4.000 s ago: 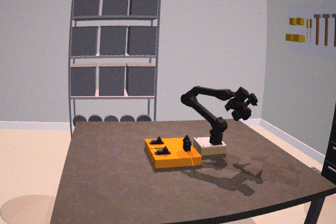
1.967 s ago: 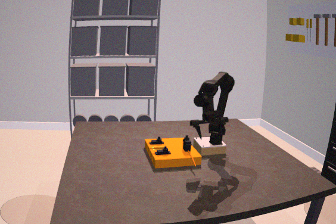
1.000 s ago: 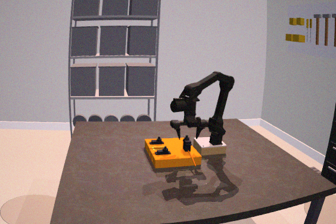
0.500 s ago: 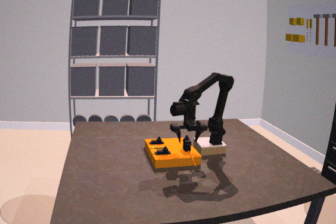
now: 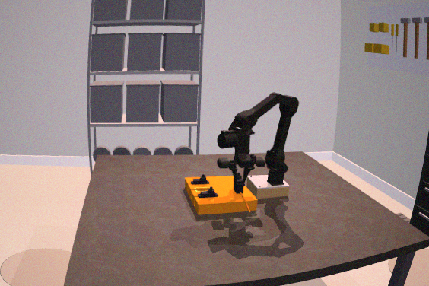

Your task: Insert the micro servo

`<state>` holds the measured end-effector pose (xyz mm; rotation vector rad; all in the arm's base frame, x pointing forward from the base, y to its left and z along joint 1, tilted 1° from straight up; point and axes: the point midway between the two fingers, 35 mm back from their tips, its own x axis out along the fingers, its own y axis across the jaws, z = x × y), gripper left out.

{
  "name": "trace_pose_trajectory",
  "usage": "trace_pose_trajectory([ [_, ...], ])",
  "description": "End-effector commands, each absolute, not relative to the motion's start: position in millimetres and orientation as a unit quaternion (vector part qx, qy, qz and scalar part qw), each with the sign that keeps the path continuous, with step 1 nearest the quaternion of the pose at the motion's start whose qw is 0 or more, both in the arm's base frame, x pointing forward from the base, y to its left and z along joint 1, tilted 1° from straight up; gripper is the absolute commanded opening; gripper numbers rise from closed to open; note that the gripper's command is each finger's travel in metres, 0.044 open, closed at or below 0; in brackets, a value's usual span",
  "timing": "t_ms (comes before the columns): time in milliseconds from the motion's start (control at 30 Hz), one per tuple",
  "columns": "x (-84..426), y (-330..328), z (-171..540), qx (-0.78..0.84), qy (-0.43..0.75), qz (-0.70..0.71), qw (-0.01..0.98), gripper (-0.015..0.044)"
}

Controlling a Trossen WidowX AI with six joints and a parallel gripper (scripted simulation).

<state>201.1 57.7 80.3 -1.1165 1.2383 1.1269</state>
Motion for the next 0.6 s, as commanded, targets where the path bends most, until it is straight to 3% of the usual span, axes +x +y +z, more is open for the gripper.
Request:
trace_pose_trajectory([
  [0, 201.3, 57.1, 82.3, -0.471, 0.520, 0.472, 0.534, 0.0039],
  [67, 201.4, 57.1, 87.4, -0.471, 0.520, 0.472, 0.534, 0.0000],
  [567, 204.6, 52.9, 110.1, -0.471, 0.520, 0.472, 0.534, 0.0000],
])
